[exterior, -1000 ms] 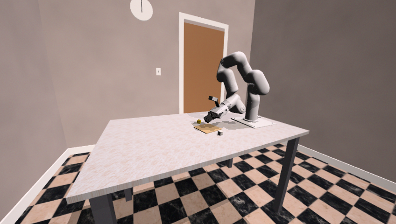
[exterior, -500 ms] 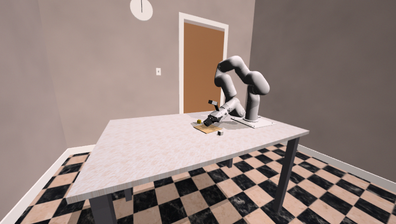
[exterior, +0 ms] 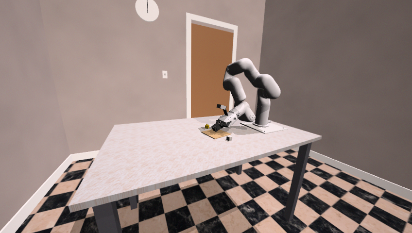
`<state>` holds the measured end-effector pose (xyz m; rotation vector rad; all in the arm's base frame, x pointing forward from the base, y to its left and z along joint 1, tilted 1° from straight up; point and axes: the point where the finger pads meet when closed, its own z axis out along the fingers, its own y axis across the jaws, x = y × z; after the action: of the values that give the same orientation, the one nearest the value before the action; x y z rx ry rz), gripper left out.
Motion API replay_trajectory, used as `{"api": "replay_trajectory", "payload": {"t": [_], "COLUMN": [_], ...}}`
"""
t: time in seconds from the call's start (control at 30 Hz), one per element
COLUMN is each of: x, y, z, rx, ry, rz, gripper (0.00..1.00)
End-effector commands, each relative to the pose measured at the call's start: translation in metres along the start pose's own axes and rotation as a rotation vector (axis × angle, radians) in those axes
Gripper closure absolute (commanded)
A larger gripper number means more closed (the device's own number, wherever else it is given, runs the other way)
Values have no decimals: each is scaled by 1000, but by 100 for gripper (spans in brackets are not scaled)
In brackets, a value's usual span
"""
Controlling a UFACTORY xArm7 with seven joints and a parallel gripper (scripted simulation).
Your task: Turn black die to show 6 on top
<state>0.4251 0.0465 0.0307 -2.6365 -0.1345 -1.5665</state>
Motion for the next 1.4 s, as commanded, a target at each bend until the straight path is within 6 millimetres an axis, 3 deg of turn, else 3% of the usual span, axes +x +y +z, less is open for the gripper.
{"api": "replay_trajectory", "payload": {"t": [0.0,1.37], "x": [1,-9], "y": [0,0], "z": [0,5], "rx": [0,0], "ry": [2,2], "rz": [0,0], "gripper": [79,79]}}
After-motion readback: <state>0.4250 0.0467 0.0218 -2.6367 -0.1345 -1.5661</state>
